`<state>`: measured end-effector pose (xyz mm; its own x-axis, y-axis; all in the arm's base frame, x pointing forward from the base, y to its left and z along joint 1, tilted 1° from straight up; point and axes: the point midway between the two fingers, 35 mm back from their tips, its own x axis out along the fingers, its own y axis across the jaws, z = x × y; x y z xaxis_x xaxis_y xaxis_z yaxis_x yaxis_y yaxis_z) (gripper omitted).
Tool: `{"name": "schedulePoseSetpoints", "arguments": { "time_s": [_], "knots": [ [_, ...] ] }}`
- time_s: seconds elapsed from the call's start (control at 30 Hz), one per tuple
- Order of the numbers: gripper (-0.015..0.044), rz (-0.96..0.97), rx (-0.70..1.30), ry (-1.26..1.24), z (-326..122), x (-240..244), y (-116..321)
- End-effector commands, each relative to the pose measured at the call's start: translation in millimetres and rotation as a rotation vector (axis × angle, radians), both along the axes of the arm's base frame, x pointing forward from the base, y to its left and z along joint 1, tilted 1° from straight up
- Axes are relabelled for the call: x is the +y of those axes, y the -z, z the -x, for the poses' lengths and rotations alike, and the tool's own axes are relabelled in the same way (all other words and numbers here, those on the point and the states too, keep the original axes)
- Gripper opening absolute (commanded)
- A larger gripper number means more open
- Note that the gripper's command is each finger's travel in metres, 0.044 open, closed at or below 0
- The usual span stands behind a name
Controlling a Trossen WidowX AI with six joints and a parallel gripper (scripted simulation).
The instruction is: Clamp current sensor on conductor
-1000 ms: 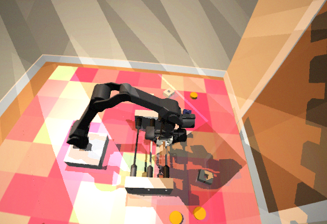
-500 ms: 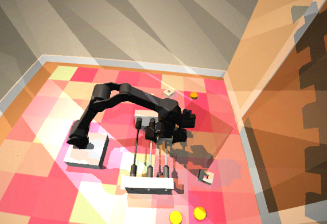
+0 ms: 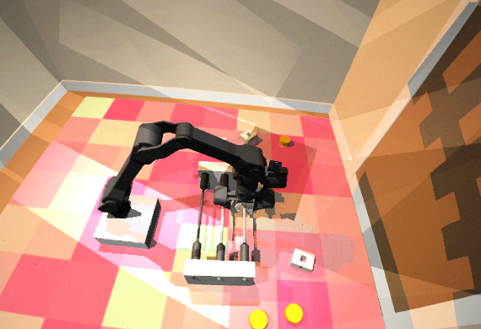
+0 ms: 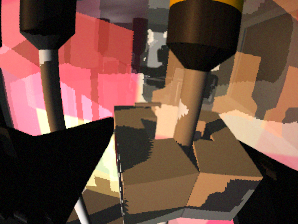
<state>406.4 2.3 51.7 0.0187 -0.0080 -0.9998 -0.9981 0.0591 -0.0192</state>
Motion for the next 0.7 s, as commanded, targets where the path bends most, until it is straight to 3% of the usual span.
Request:
{"name": "schedulePoseSetpoints", "arguments": {
  "time_s": [0.0, 0.63, 0.67],
  "knots": [
    [0.0, 0.002, -0.022, -0.001, 1, 0, -14],
    [0.0, 0.002, -0.022, -0.001, 1, 0, -14],
    [0.0, 0.0, 0.0, 0.0, 0, 0, 0]
  ]
}}
